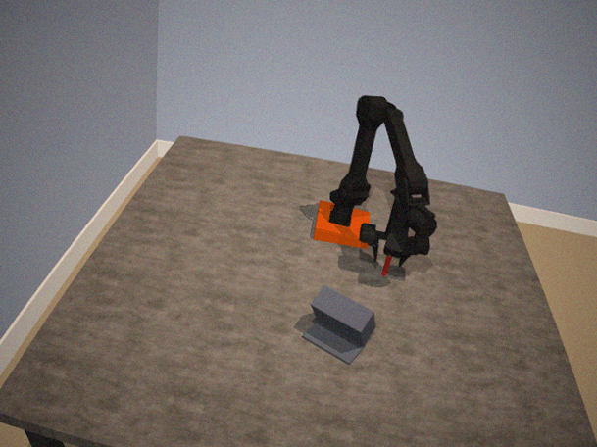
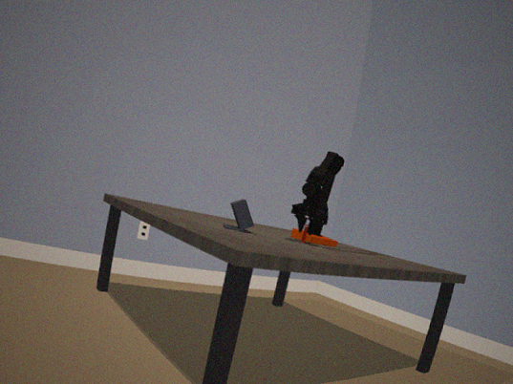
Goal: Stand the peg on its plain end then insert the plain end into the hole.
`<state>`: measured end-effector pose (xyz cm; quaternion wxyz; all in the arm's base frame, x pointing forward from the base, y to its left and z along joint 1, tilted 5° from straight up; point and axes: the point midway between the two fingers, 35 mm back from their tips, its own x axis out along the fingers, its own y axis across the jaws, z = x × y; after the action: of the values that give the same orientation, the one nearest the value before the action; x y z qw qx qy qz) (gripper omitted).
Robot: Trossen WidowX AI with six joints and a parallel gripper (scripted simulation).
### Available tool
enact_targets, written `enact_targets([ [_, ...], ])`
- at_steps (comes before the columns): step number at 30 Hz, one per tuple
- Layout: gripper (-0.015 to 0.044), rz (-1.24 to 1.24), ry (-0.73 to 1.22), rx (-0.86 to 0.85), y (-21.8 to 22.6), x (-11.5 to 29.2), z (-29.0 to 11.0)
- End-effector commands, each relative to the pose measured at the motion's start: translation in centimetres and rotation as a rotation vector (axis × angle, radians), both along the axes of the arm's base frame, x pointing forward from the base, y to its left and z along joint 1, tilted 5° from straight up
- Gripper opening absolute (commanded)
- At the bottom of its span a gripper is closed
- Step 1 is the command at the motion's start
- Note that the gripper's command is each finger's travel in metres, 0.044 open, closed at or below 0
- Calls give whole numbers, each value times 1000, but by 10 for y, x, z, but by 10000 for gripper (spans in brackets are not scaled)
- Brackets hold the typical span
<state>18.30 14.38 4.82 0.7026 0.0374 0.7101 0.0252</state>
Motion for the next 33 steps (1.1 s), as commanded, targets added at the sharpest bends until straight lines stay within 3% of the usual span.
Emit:
enact_targets([
  [1,230,0,-1,1,0,0,1],
  [8,46,0,-1,1,0,0,1],
  [15,0,0,-1,1,0,0,1],
  [23,0,0,-1,1,0,1,6],
  [33,0,-2,2,2,-1,4,42],
])
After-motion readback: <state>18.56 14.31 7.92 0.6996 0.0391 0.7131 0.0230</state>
